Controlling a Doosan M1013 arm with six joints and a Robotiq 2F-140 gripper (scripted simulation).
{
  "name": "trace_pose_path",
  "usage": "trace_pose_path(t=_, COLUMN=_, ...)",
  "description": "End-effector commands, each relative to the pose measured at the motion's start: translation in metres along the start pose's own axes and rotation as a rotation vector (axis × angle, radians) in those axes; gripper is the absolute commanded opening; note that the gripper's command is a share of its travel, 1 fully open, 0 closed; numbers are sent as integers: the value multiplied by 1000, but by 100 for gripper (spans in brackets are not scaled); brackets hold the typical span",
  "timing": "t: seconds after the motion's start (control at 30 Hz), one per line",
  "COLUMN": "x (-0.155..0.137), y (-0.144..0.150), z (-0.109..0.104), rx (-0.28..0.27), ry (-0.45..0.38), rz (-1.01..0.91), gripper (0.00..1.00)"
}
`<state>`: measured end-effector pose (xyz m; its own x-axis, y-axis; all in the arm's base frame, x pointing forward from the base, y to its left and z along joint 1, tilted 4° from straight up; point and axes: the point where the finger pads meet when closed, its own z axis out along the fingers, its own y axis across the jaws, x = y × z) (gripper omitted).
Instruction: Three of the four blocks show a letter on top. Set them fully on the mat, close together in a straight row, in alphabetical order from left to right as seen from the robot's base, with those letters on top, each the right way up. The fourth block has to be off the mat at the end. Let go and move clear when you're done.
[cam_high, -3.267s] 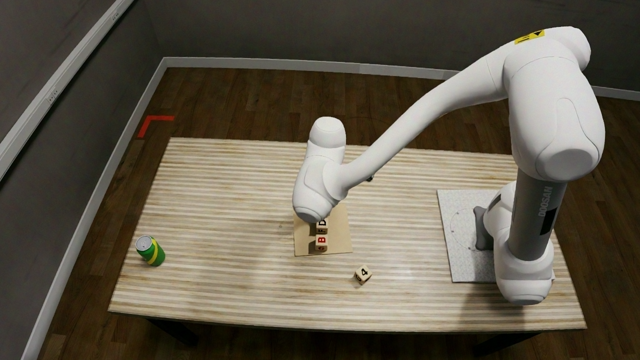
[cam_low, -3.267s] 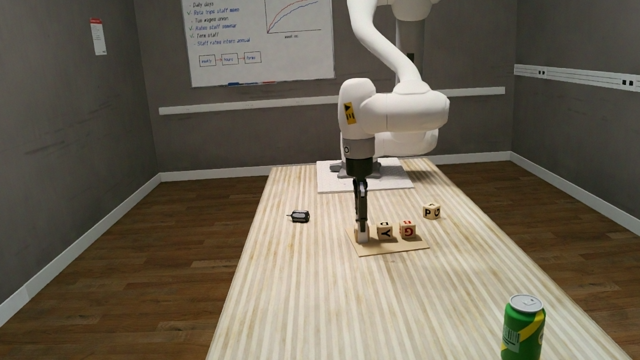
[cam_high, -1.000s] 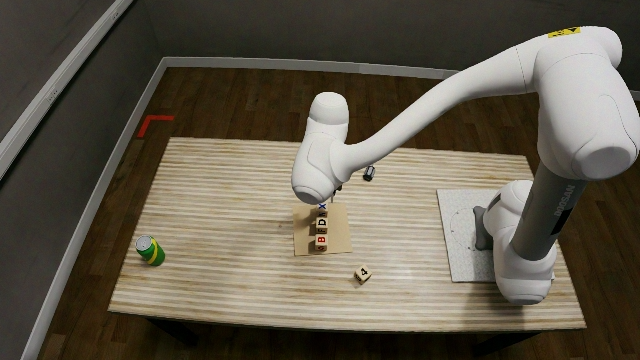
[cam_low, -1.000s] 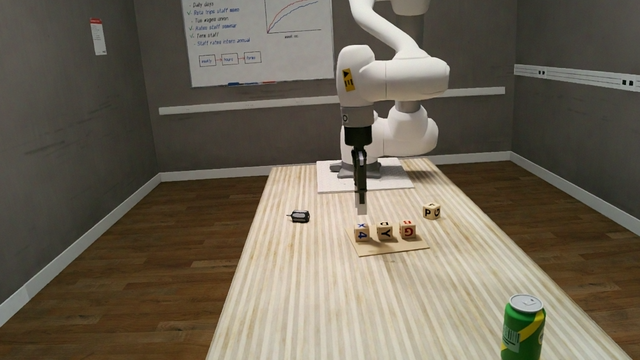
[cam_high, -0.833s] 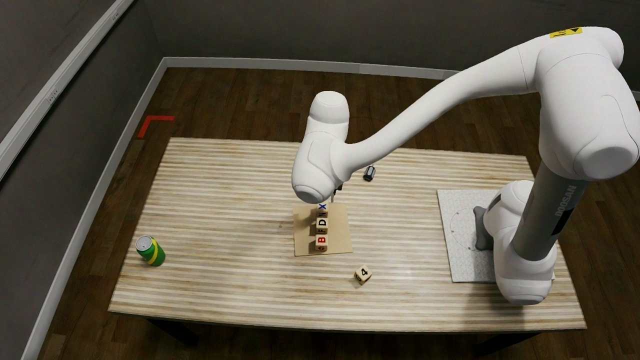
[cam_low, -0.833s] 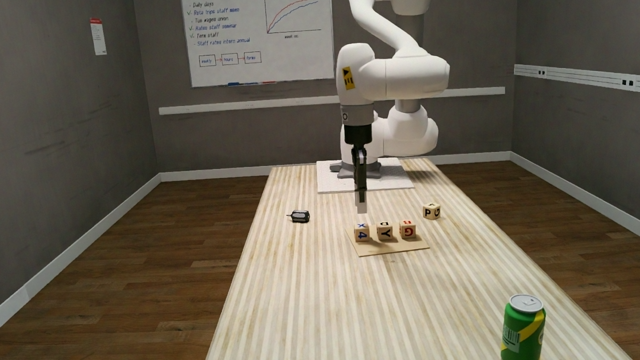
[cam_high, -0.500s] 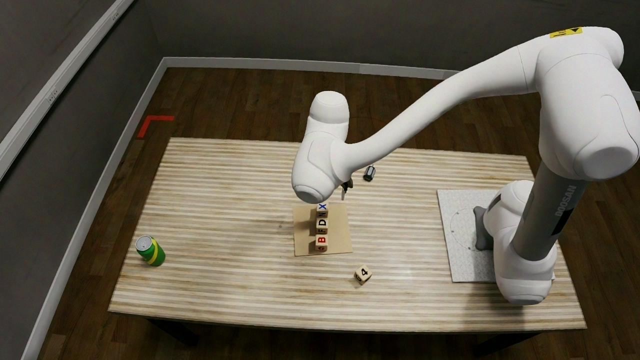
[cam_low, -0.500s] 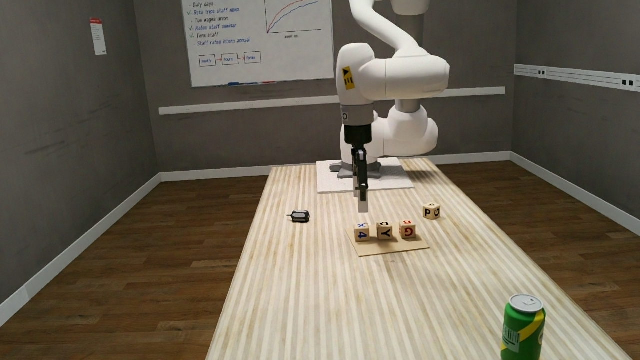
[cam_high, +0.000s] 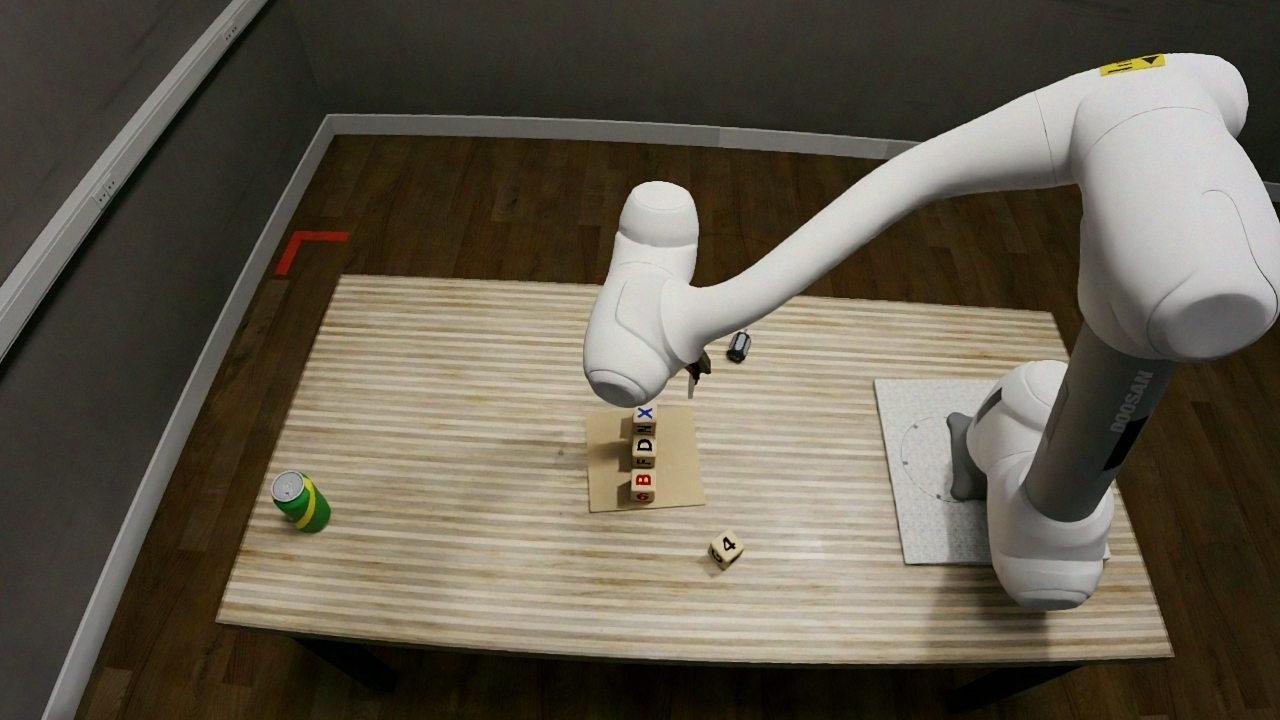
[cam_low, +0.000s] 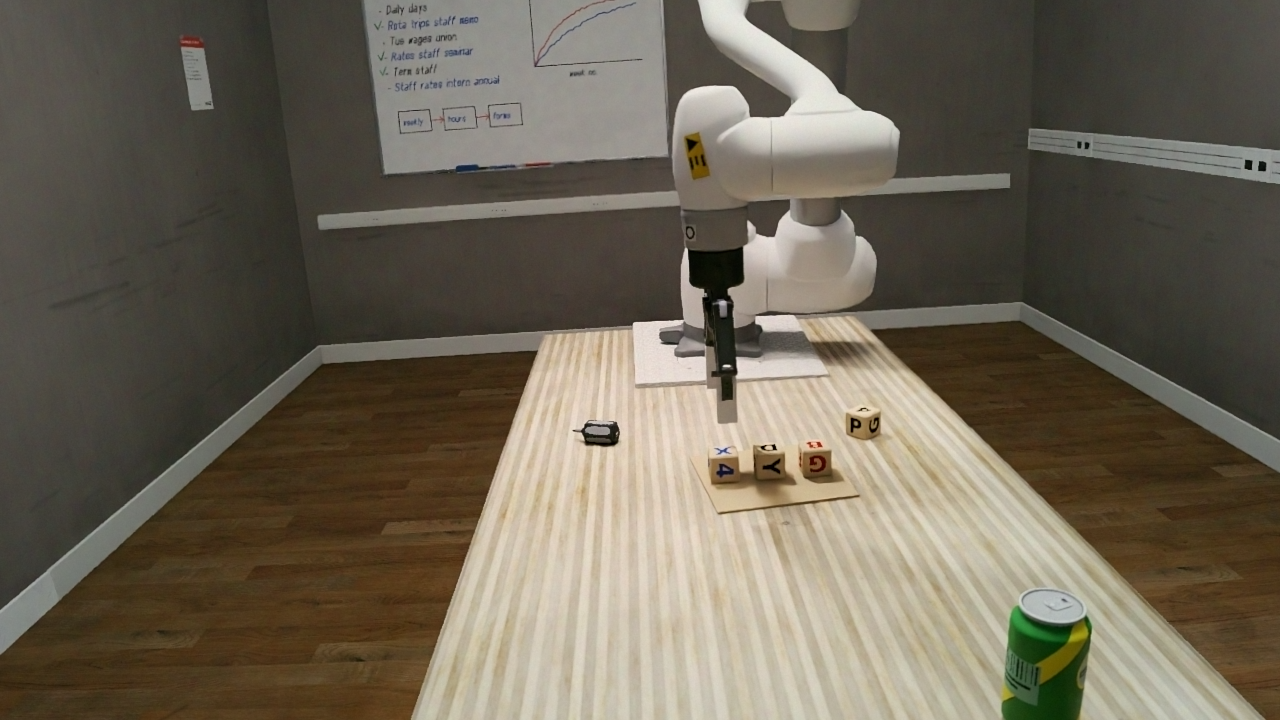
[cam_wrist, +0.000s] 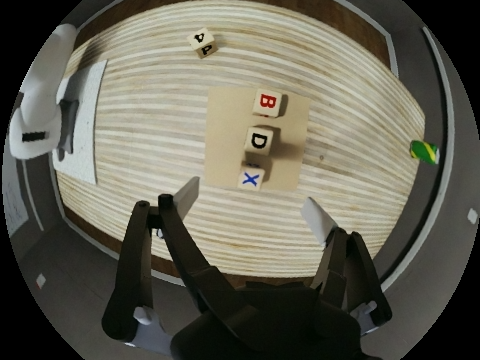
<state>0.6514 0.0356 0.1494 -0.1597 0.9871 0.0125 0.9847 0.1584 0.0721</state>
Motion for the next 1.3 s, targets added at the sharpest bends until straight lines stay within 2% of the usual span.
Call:
trace_pose_path(t=0.0, x=0, y=0, z=-3, rx=-1, ry=0, rz=0, gripper=100)
trace_pose_path(t=0.27, x=0, y=0, z=-19, rx=-1, ry=0, rz=0, gripper=100)
trace_pose_path(t=0.7, x=0, y=0, z=-69, rx=-1, ry=0, rz=0, gripper=100)
trace_pose_path(t=1.27, x=0, y=0, z=-73, rx=-1, ry=0, rz=0, gripper=100)
